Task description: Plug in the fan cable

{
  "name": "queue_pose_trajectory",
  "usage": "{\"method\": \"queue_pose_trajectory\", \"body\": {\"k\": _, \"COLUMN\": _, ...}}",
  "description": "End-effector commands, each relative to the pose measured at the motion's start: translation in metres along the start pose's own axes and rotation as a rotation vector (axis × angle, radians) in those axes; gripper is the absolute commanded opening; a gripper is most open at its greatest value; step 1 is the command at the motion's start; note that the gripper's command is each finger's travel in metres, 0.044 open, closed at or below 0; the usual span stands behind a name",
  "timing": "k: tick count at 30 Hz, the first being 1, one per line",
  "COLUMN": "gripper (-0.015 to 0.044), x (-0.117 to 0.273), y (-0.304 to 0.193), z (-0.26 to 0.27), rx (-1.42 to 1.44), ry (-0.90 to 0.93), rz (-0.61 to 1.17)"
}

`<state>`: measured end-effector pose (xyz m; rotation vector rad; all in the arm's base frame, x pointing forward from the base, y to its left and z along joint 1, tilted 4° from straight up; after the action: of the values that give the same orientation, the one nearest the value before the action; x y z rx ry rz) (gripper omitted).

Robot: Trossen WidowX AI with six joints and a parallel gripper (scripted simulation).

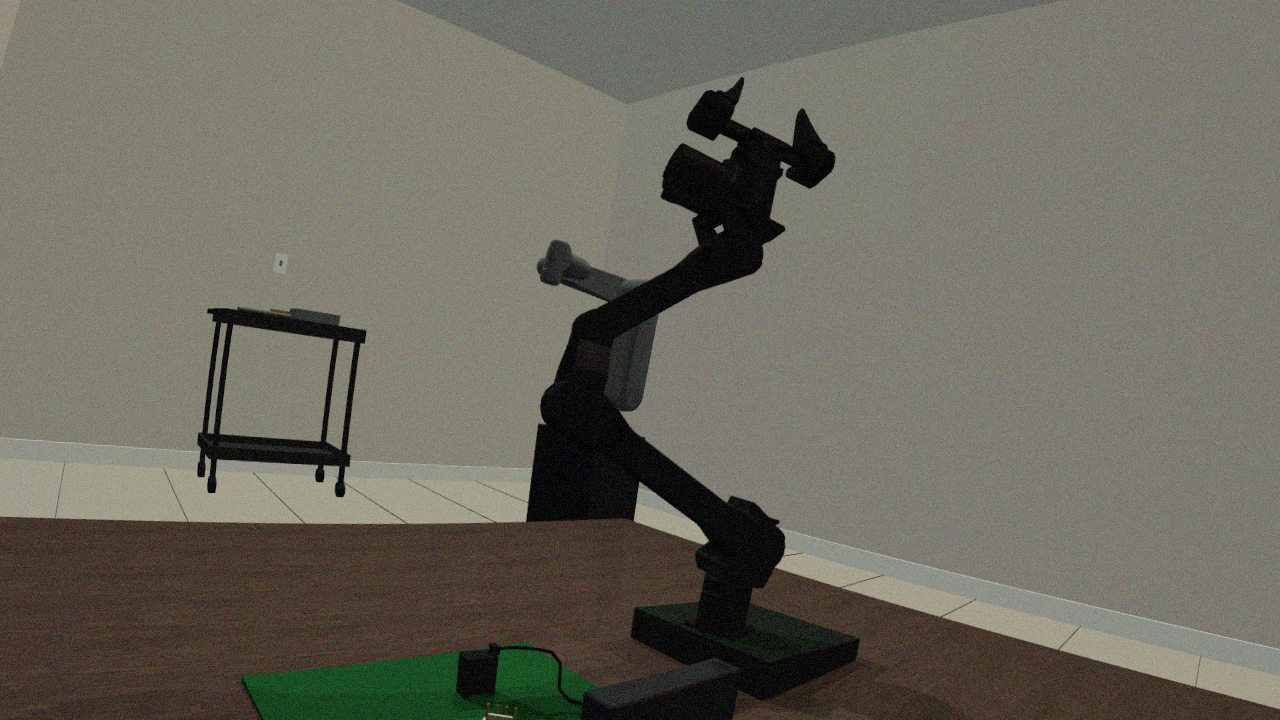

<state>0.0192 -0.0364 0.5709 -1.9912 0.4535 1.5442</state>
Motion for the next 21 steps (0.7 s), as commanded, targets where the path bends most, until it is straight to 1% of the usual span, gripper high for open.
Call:
{"method": "queue_pose_trajectory", "body": {"k": 1, "gripper": 0.0440, "x": -0.012, "y": -0.004, "z": 0.048, "rx": 0.016, "ry": 0.214, "rz": 0.070}}
{"method": "queue_pose_trajectory", "body": {"k": 8, "gripper": 0.0440, "x": -0.008, "y": -0.036, "z": 0.118, "rx": 0.044, "ry": 0.512, "rz": 0.266}}
{"method": "queue_pose_trajectory", "body": {"k": 16, "gripper": 0.0440, "x": 0.017, "y": -0.091, "z": 0.158, "rx": 0.083, "ry": 0.690, "rz": 0.551}}
{"method": "queue_pose_trajectory", "body": {"k": 21, "gripper": 0.0440, "x": 0.045, "y": -0.135, "z": 0.172, "rx": 0.107, "ry": 0.785, "rz": 0.789}}
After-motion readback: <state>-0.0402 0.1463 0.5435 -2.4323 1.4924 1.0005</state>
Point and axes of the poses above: the point midway between the two fingers, 35 mm back from their tips, its own x axis back along the fingers, its own z axis across the jaws, y = z × x, the point moved 7 cm from there along x, back along the fingers
